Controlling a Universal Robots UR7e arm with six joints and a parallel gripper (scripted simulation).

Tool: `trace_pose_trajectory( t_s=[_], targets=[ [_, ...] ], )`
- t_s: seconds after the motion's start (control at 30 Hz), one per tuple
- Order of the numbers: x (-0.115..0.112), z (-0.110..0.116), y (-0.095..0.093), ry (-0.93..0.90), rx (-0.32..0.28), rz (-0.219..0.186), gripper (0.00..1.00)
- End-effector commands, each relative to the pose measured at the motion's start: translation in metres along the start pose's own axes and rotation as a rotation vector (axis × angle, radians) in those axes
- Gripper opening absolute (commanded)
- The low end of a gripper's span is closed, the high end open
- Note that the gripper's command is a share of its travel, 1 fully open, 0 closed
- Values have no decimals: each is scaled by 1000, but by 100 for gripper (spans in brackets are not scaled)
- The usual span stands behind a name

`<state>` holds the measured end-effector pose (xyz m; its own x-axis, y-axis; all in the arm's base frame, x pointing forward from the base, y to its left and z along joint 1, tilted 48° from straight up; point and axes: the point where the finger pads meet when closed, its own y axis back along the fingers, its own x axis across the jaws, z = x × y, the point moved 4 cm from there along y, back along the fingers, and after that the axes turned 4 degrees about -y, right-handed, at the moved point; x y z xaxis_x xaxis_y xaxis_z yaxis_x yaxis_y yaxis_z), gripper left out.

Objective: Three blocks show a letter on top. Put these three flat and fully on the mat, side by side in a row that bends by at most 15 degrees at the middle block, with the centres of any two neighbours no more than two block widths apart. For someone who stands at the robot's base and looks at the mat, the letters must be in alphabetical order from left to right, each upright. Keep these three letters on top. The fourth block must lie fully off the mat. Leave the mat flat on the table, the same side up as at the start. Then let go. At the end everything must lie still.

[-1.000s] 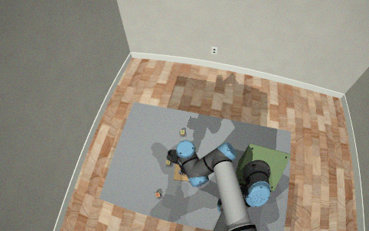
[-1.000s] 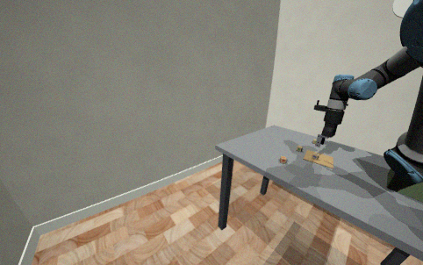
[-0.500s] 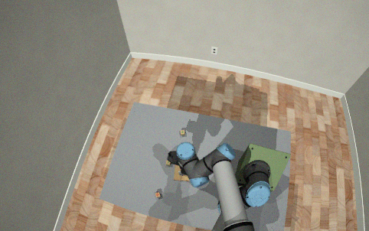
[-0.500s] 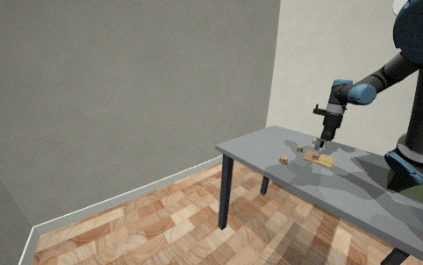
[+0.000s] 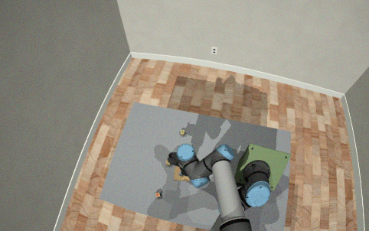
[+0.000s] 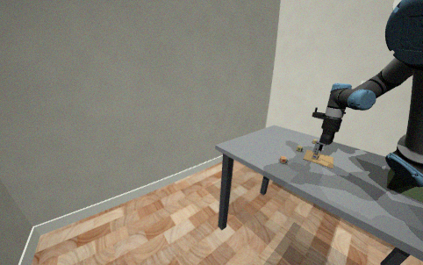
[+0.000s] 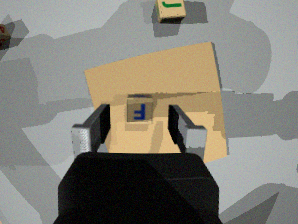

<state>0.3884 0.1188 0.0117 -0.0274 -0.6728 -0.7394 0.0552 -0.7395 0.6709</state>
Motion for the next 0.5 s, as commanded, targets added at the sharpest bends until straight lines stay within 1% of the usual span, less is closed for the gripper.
trace_pose_trajectory(
  t_s=[0.0, 0.47],
  targets=[
    [0, 0, -4, 0, 1, 0, 100],
    [0, 0, -7, 0, 1, 0, 100]
  ],
)
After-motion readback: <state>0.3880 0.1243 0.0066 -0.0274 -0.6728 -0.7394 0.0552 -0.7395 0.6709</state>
